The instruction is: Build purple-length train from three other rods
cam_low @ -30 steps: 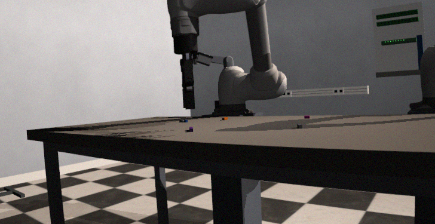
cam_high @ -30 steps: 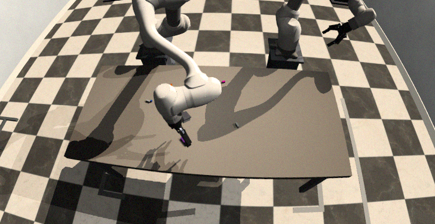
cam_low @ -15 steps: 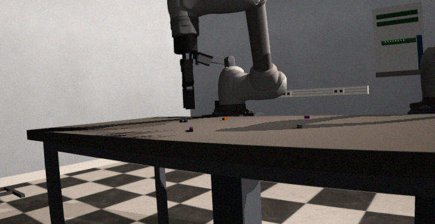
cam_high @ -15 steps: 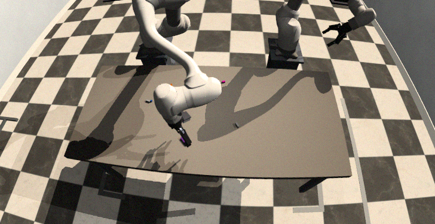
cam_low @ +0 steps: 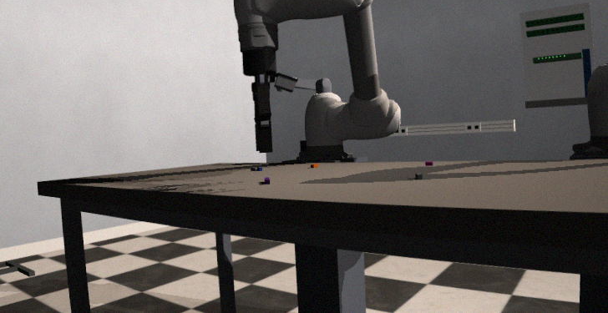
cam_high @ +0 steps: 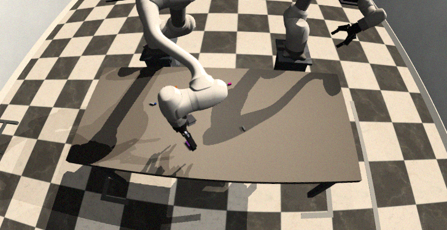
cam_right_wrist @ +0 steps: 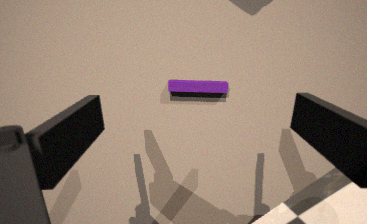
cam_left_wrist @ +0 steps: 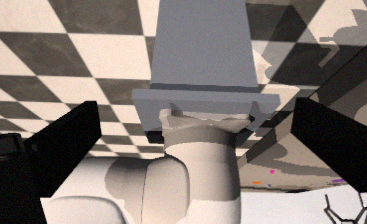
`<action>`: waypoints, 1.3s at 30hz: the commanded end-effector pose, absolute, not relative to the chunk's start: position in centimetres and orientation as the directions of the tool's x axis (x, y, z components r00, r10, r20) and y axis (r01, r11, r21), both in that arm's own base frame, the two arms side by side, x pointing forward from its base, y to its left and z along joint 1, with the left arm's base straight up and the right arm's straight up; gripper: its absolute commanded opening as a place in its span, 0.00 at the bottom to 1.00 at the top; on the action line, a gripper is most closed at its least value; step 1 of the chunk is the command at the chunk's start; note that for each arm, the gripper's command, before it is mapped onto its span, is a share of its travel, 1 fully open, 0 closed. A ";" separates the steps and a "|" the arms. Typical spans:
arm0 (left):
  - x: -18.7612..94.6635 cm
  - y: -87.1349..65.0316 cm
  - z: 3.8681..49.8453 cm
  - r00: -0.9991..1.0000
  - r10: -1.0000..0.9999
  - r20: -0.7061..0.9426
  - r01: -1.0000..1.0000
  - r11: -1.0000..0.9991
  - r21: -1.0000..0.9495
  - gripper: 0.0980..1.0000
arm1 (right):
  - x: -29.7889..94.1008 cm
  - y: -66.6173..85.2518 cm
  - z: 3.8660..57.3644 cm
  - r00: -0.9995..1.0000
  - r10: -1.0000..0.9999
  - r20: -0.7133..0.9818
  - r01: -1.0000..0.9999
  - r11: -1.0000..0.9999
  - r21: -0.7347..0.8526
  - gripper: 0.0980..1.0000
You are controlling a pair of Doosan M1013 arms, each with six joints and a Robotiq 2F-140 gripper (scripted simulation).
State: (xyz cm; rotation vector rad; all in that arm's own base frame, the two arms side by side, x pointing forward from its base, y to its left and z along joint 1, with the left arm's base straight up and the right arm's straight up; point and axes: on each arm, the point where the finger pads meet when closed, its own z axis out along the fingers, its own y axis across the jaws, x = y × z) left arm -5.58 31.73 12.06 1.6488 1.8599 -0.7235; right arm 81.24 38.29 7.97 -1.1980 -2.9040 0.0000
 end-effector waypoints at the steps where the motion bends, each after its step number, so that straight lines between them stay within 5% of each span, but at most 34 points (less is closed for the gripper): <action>1: -5.6 31.8 12.1 -0.100 0.701 -0.706 0.994 0.104 -0.038 1.00 | 81.3 38.3 8.1 -0.709 0.705 0.000 0.705 0.709 0.001 1.00; 22: -5.6 31.8 12.1 -0.100 0.701 -0.706 0.994 0.104 -0.038 1.00 | 80.7 37.4 8.3 -0.809 0.588 0.000 0.588 0.809 0.001 1.00; 39: -5.6 31.8 12.1 -0.100 0.701 -0.706 0.994 0.104 -0.038 1.00 | 78.9 34.7 9.0 -0.991 0.134 -0.001 0.134 0.991 0.001 1.00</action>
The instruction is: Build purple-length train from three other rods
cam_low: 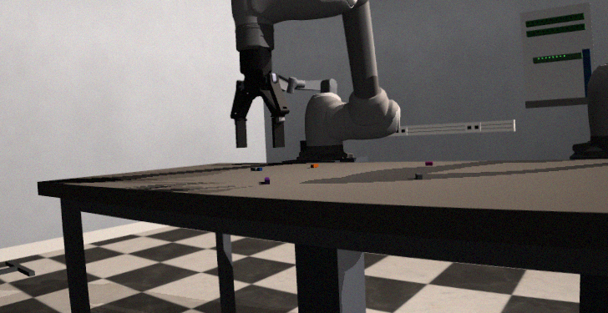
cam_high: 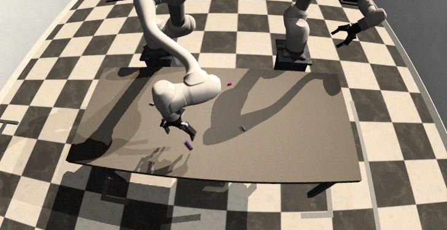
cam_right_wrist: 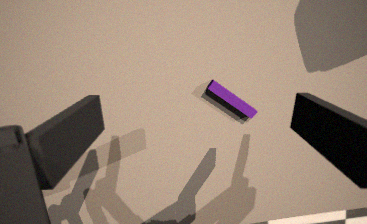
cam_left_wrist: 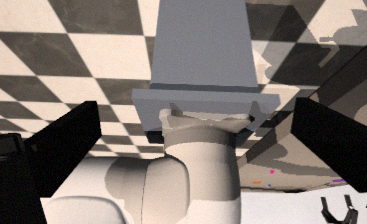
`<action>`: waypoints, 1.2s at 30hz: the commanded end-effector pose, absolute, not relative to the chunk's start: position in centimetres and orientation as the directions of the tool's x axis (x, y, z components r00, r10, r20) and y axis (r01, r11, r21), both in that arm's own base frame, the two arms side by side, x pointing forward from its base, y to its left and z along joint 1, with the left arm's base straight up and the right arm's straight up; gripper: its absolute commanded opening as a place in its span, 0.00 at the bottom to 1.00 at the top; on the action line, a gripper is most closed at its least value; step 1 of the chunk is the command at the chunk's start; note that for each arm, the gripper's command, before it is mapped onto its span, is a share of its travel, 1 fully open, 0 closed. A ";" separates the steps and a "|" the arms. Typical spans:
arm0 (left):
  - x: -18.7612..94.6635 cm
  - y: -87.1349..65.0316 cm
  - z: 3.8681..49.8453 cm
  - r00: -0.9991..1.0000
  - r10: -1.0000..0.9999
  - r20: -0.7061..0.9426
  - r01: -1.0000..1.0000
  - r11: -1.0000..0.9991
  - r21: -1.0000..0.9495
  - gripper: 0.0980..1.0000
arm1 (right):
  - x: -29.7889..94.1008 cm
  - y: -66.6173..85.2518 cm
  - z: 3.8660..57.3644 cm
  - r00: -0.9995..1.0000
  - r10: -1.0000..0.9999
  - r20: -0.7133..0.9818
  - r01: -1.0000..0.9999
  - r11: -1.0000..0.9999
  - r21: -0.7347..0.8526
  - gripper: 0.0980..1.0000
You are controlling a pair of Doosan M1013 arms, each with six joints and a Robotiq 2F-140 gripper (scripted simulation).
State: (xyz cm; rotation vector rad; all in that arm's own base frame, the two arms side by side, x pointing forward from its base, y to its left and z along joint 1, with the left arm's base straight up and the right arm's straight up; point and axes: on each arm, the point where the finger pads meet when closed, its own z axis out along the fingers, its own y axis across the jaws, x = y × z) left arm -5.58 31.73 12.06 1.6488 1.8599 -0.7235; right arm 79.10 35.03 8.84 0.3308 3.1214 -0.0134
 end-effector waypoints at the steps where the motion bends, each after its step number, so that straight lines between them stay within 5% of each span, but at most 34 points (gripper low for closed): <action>1: -5.6 31.8 12.1 -0.100 0.701 -0.706 0.994 0.104 -0.038 1.00 | 78.6 34.3 9.1 -0.998 0.070 -0.001 0.070 0.998 0.001 1.00; 17: -5.6 31.8 12.1 -0.100 0.701 -0.706 0.994 0.104 -0.038 1.00 | 76.8 31.9 9.7 -0.931 -0.365 -0.001 -0.365 0.931 0.000 1.00; 36: -5.6 31.8 12.1 -0.100 0.701 -0.706 0.994 0.104 -0.038 1.00 | 73.9 28.6 10.3 -0.540 -0.842 -0.001 -0.842 0.540 0.000 1.00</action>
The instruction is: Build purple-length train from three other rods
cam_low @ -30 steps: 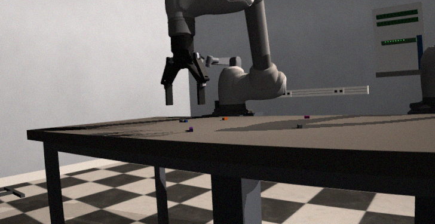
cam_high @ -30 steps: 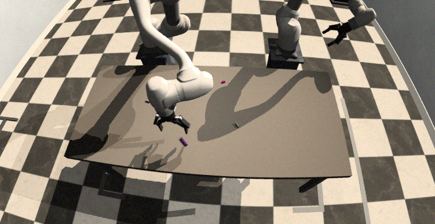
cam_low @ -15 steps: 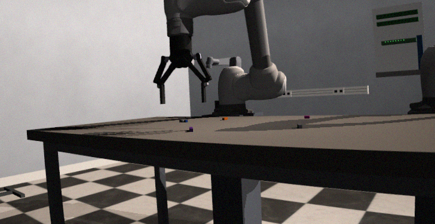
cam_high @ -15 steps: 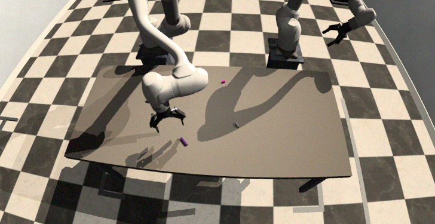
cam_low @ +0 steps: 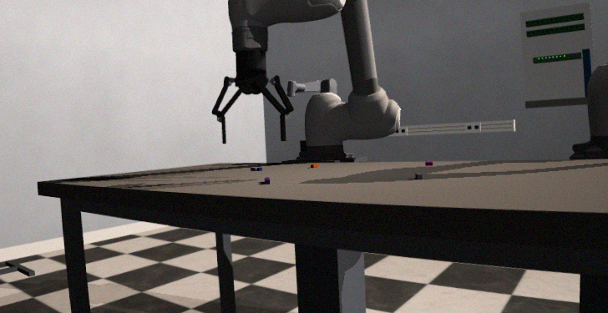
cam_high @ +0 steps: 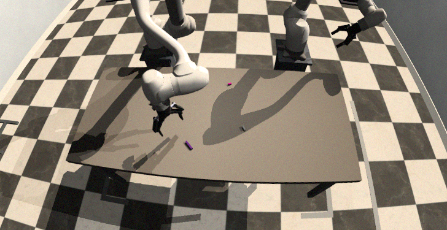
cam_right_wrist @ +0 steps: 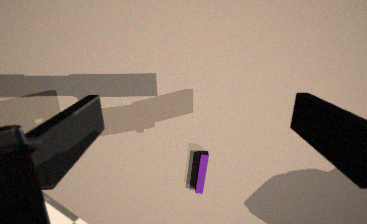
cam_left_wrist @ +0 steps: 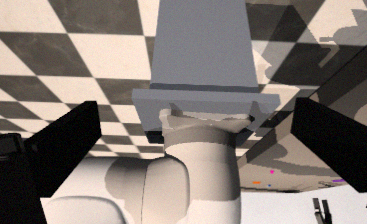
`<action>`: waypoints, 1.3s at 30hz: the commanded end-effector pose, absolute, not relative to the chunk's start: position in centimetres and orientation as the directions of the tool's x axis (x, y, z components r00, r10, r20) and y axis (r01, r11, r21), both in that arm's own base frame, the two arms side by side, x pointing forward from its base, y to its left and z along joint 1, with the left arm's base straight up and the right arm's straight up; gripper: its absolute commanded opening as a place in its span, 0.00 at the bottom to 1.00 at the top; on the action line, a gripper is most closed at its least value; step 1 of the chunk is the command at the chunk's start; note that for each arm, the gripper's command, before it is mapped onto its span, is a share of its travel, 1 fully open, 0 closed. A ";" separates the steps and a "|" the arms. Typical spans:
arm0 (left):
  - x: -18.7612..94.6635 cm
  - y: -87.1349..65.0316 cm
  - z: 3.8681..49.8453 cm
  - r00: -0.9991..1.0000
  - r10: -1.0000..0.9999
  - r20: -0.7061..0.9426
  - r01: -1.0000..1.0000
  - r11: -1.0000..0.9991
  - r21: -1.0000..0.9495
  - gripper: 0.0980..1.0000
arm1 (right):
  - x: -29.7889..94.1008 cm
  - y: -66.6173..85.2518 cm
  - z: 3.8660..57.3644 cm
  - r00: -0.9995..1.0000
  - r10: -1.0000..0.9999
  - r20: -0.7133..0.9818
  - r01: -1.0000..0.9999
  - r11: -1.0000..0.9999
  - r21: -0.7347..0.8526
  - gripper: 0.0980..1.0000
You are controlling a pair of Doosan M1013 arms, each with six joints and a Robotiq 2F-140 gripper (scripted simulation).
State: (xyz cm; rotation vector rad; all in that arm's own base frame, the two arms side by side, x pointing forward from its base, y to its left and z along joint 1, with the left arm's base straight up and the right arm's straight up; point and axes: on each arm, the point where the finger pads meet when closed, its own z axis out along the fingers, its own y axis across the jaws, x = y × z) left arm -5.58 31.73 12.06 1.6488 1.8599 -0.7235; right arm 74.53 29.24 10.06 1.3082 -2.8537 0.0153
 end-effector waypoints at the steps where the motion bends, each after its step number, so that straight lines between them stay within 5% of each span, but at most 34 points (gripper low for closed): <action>1: -5.6 31.8 12.1 -0.100 0.701 -0.706 0.994 0.104 -0.038 1.00 | 73.8 28.4 10.3 -0.518 -0.856 -0.001 -0.856 0.518 -0.001 1.00; 20: -5.6 31.8 12.1 -0.100 0.701 -0.706 0.994 0.104 -0.038 1.00 | 71.0 25.5 10.7 0.030 -1.000 -0.001 -1.000 -0.030 -0.001 1.00; 39: -5.6 31.8 12.1 -0.100 0.701 -0.706 0.994 0.104 -0.038 1.00 | 68.0 22.7 10.9 0.569 -0.823 0.000 -0.823 -0.569 -0.001 1.00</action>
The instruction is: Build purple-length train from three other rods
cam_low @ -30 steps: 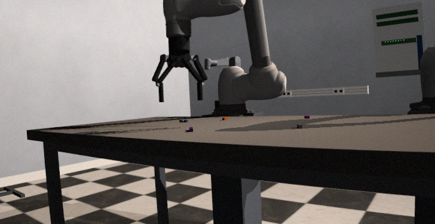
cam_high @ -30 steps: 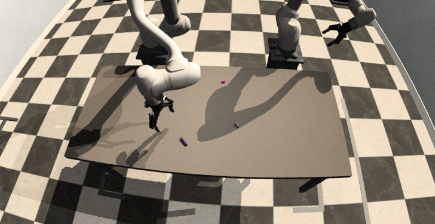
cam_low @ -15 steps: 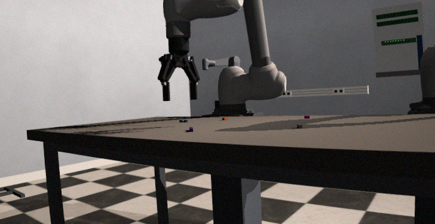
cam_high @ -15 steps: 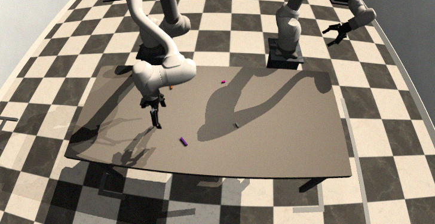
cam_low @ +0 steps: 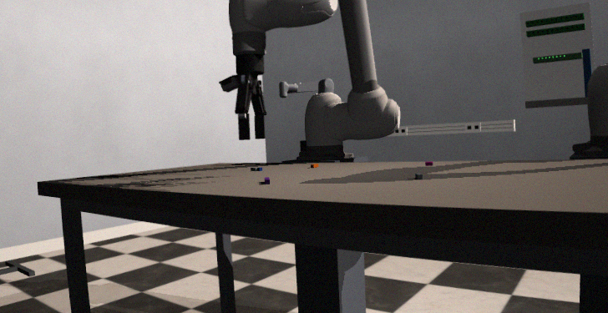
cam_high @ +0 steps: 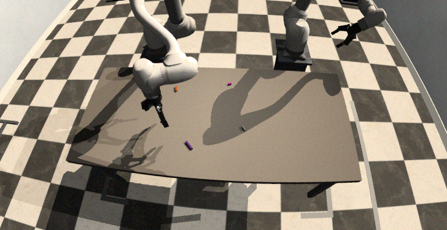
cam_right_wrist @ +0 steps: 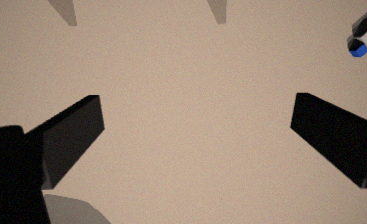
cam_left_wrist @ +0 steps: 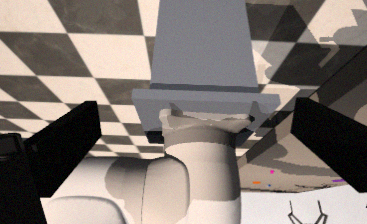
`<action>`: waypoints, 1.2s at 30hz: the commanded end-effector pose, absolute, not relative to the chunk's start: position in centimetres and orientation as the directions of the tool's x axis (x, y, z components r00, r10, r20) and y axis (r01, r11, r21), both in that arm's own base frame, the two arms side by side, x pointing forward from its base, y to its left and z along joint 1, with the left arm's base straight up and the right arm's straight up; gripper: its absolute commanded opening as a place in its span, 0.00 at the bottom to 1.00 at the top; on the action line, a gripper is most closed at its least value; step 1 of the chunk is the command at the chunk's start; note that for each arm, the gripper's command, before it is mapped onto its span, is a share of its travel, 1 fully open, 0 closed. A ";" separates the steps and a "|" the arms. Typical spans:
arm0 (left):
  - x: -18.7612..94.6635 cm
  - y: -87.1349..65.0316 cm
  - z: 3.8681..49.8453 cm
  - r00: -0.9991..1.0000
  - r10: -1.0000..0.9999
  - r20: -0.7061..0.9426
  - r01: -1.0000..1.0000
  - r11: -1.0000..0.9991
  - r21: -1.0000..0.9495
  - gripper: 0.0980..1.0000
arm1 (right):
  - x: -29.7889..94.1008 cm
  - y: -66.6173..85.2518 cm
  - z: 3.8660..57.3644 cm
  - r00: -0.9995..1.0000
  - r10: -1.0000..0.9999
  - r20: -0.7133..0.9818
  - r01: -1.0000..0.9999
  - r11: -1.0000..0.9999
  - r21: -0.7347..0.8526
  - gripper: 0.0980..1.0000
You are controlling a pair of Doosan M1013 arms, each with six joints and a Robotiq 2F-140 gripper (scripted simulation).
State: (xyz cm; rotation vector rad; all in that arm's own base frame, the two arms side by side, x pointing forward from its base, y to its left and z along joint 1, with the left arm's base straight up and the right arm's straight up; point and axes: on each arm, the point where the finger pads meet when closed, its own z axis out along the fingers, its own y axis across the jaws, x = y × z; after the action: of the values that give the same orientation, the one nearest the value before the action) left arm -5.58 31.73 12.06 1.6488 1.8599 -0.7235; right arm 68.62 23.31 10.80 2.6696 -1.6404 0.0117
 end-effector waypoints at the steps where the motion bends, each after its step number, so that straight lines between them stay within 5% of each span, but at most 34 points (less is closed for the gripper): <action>1: -5.6 31.8 12.1 -0.100 0.701 -0.706 0.994 0.104 -0.038 1.00 | 67.8 22.6 10.9 0.594 -0.805 0.000 -0.805 -0.594 -0.001 1.00; 20: -5.6 31.8 12.1 -0.100 0.701 -0.706 0.994 0.104 -0.038 1.00 | 64.6 19.9 11.0 0.936 -0.352 0.001 -0.352 -0.936 -0.001 1.00; 36: -5.6 31.8 12.1 -0.100 0.701 -0.706 0.994 0.104 -0.038 1.00 | 61.7 17.8 11.0 0.993 0.121 0.001 0.121 -0.993 0.000 1.00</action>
State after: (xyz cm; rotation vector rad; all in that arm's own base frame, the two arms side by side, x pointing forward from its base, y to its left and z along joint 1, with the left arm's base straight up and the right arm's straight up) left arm -5.58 31.73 12.06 1.6488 1.8599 -0.7235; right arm 62.47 18.36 10.90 3.1294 -0.0227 0.0034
